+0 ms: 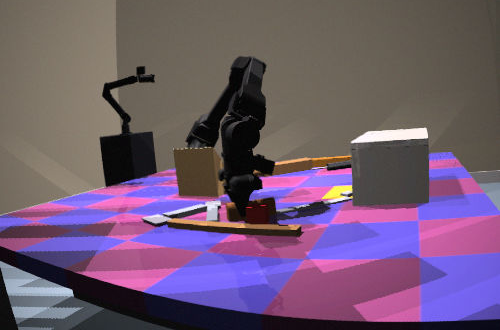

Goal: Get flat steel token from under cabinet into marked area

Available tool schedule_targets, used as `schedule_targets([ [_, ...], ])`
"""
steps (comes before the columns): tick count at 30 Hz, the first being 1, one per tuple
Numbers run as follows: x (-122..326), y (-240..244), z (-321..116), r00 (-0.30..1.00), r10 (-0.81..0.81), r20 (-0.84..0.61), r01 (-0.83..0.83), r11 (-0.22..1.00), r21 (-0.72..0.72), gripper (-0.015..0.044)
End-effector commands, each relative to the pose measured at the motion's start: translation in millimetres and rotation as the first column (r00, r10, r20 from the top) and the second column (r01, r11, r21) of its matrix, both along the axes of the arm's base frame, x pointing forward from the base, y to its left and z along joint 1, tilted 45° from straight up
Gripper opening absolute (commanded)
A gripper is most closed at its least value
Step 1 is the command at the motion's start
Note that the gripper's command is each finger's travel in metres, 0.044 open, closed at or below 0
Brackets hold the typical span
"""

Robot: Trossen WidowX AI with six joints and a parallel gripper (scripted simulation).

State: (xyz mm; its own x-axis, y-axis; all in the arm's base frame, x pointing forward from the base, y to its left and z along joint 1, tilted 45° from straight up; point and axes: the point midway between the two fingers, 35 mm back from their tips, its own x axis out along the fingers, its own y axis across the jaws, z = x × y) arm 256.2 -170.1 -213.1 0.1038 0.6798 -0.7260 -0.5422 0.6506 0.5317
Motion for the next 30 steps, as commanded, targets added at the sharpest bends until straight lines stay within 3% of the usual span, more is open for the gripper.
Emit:
schedule_targets([
  [1, 9, 4, 5, 1.0, 0.002, 0.003, -0.002, 1.0, 0.001, 0.0],
  [30, 59, 26, 32, 1.0, 0.002, 0.006, -0.002, 1.0, 0.005, 0.0],
])
